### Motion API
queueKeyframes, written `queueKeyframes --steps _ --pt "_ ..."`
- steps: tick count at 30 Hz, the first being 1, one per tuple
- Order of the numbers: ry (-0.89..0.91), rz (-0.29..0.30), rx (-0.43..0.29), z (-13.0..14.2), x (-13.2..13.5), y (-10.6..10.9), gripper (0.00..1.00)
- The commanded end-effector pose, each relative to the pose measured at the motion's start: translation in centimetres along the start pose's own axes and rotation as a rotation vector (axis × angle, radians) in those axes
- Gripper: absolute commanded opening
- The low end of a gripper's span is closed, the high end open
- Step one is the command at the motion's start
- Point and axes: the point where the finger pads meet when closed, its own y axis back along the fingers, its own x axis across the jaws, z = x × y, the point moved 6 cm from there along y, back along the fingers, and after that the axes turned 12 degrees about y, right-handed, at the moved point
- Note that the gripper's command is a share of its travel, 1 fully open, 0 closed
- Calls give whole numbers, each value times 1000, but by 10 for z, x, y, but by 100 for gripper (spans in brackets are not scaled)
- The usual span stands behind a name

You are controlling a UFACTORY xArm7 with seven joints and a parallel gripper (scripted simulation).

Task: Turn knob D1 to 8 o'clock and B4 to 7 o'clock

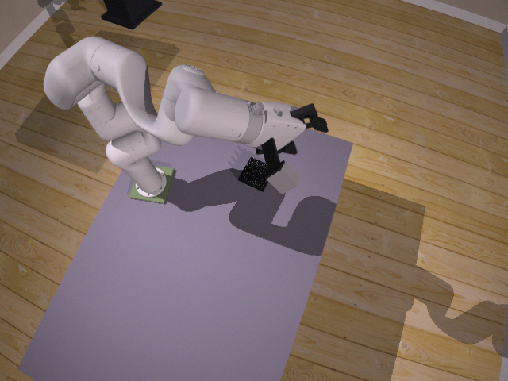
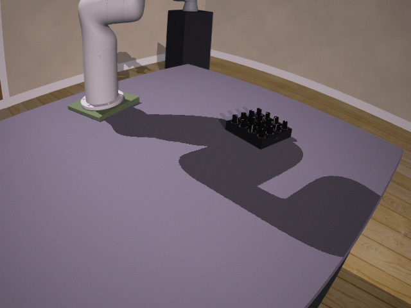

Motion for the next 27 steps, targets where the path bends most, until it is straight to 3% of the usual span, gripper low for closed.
queueKeyframes --steps 1,2,3,7,15,16,20,27 --pt "1 -2 5 -1 -1 1 100" --pt "1 -2 5 -1 -1 1 100" --pt "80 42 -32 29 1 -27 100" --pt "118 64 -51 44 3 -40 100" --pt "118 64 -51 44 3 -40 100" --pt "195 111 -90 73 10 -67 100" --pt "227 132 -106 85 15 -79 100" --pt "227 132 -106 85 15 -79 100"
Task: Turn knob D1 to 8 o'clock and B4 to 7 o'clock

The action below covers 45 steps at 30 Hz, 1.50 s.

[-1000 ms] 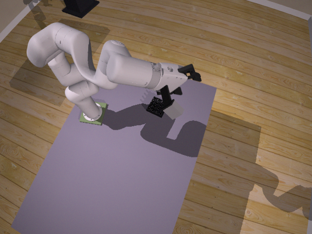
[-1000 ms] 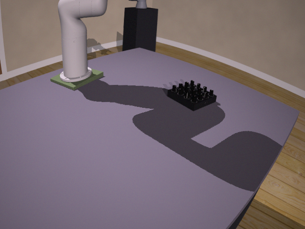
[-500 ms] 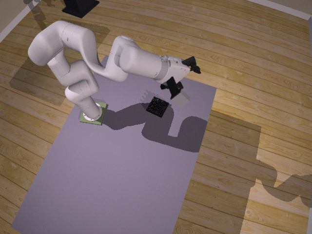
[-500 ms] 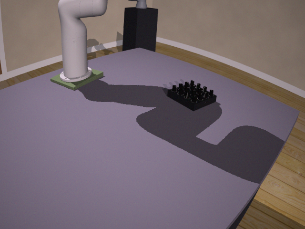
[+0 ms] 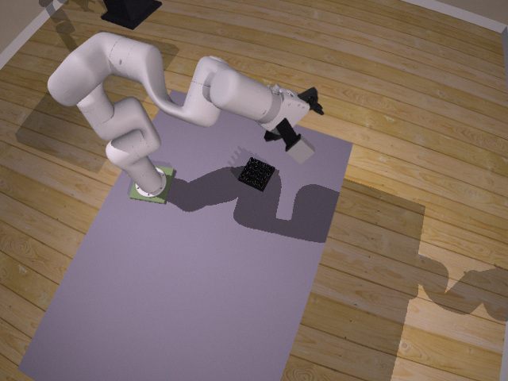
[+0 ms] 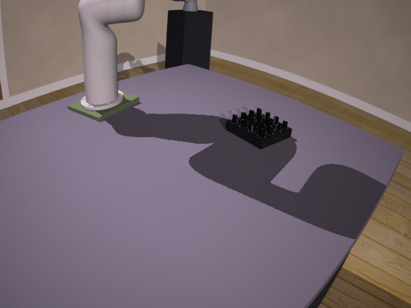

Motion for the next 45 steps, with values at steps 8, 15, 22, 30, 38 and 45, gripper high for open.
queueKeyframes --steps 8,15,22,30,38,45 --pt "103 66 -51 36 4 -40 100" --pt "176 120 -93 63 13 -70 100" --pt "193 133 -103 69 15 -77 100" --pt "274 198 -152 98 32 -109 100" --pt "274 198 -152 98 32 -109 100" --pt "345 260 -199 123 53 -137 100"
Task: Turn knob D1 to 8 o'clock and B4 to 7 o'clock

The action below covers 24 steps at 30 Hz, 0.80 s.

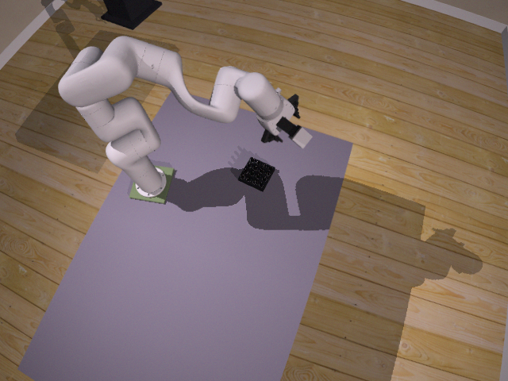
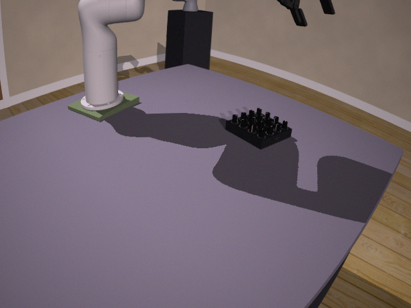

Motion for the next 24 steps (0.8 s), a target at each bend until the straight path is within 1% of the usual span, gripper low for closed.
queueKeyframes --steps 1,7,8,20,21,24 --pt "5 5 6 -2 -1 -3 100" --pt "5 5 6 -2 -1 -3 100" --pt "63 60 -37 18 7 -33 100" --pt "66 63 -39 19 8 -34 100" --pt "115 113 -79 37 19 -60 100" --pt "140 139 -100 46 26 -73 100"
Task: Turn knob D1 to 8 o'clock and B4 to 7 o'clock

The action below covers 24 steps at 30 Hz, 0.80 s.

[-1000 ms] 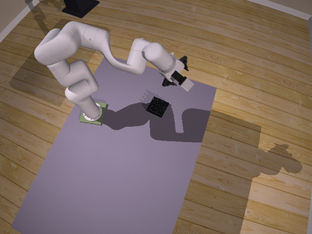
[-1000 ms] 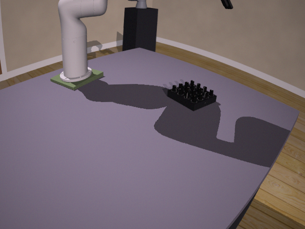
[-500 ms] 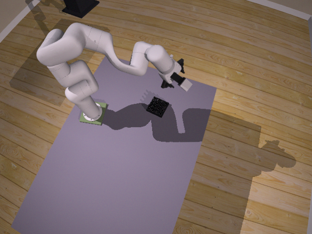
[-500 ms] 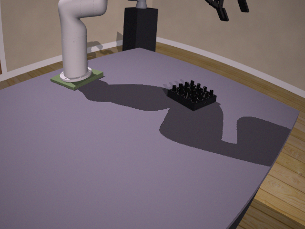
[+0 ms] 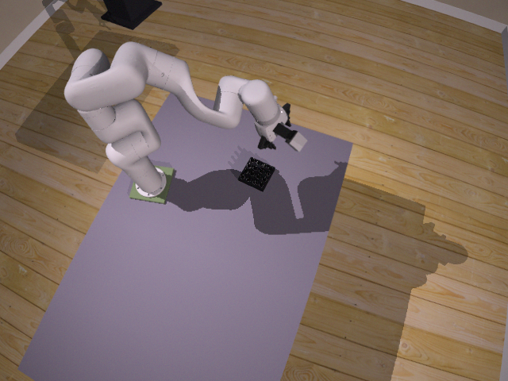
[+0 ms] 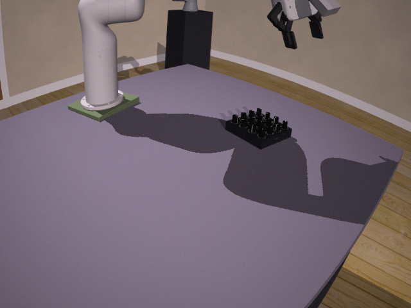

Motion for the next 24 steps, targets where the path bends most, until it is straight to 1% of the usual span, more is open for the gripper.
queueKeyframes --steps 1,3,4,17,18,24 --pt "55 60 -49 19 9 -34 100" --pt "55 60 -49 19 9 -34 100" --pt "61 67 -54 21 10 -37 100" --pt "61 67 -54 21 10 -37 100" --pt "93 103 -83 34 19 -55 100" --pt "97 108 -88 36 21 -58 100"
